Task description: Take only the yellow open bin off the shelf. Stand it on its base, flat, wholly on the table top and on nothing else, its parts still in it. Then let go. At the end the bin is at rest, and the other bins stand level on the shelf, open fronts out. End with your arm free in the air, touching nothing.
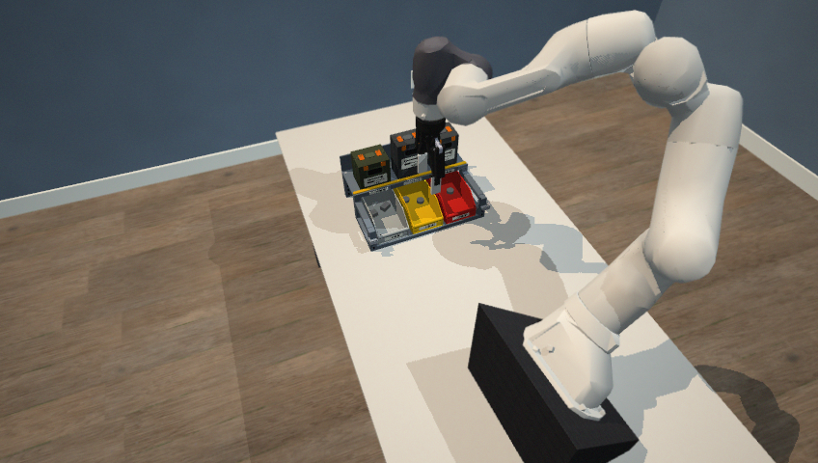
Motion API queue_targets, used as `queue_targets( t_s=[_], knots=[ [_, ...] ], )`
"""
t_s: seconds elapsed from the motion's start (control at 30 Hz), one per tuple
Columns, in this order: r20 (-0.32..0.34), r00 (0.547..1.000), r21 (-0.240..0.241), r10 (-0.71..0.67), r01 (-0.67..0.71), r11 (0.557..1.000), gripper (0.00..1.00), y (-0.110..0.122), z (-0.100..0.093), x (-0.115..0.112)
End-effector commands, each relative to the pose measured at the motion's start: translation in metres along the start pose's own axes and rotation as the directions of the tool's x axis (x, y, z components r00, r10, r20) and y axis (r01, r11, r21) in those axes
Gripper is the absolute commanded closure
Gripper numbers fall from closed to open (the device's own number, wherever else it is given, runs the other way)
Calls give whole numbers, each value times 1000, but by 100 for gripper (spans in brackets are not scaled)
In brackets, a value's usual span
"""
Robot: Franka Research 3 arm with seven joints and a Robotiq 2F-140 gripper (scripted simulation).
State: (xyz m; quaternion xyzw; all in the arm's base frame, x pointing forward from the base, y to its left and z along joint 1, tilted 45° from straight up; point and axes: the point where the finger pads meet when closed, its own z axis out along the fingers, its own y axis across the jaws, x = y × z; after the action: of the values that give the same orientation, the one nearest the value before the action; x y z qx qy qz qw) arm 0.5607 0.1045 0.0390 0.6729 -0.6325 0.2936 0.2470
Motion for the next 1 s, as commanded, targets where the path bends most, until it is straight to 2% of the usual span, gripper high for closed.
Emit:
queue_targets(
  t_s=[0.0, 0.57, 0.73, 0.97],
  knots=[
    [1, 1000, -1, 4, -4, 1000, 43, 1, -2, -1],
    [1, 1000, -1, 4, -4, 1000, 43, 1, -4, -1],
    [1, 1000, -1, 4, -4, 1000, 43, 1, 54, 0],
    [1, 1000, -1, 4, -4, 1000, 43, 1, 54, 0]
  ],
)
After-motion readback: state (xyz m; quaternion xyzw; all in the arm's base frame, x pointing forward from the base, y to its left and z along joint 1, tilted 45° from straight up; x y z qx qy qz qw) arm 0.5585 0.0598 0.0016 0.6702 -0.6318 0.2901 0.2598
